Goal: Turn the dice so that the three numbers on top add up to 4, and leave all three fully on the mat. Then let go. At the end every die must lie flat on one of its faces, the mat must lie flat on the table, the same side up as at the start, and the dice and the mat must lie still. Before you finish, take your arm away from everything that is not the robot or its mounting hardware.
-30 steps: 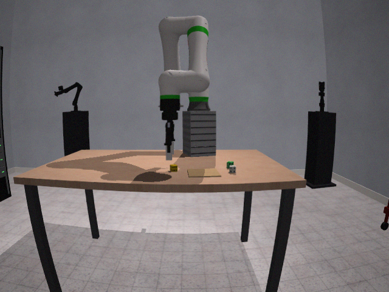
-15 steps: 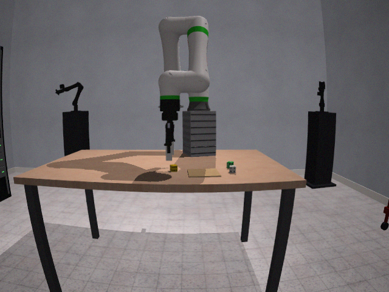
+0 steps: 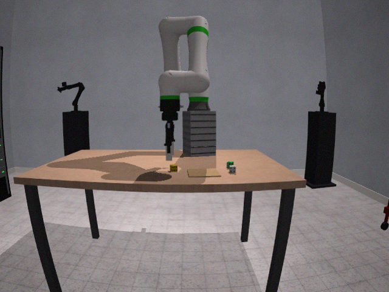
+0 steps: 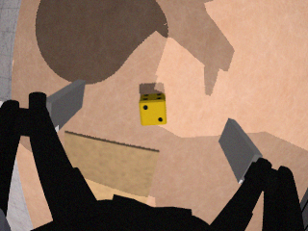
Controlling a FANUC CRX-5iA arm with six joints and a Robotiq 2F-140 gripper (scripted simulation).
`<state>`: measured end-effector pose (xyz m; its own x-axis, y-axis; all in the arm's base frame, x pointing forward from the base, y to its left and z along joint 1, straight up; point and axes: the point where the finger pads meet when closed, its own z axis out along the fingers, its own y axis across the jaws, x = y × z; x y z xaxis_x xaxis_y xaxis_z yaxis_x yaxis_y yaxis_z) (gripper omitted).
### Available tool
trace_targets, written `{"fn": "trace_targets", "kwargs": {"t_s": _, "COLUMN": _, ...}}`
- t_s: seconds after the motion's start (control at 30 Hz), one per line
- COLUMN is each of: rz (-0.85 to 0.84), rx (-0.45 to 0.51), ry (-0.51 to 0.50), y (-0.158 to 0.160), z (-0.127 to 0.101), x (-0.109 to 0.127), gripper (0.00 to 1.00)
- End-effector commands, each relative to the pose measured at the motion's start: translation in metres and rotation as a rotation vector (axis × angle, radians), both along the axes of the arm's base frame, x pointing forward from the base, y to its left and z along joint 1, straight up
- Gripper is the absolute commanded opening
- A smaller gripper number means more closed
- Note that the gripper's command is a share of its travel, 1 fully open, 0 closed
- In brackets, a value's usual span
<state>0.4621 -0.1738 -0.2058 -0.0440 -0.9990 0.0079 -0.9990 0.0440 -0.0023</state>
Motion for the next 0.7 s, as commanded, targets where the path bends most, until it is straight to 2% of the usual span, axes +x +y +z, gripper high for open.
{"fn": "trace_targets", "kwargs": {"t_s": 0.0, "rz": 0.0, "rx": 0.0, "ry": 0.0, "y": 0.0, "z": 0.0, "x": 0.0, "gripper": 1.0}}
{"fn": "trace_targets", "kwargs": {"t_s": 0.43, "rz": 0.0, "rx": 0.0, "ry": 0.0, "y": 0.001, "z": 0.0, "x": 0.0, "gripper": 1.0}}
{"fn": "trace_targets", "kwargs": {"t_s": 0.67, "rz": 0.0, "rx": 0.0, "ry": 0.0, "y": 0.018, "z": 0.0, "x": 0.003, "gripper": 1.0}}
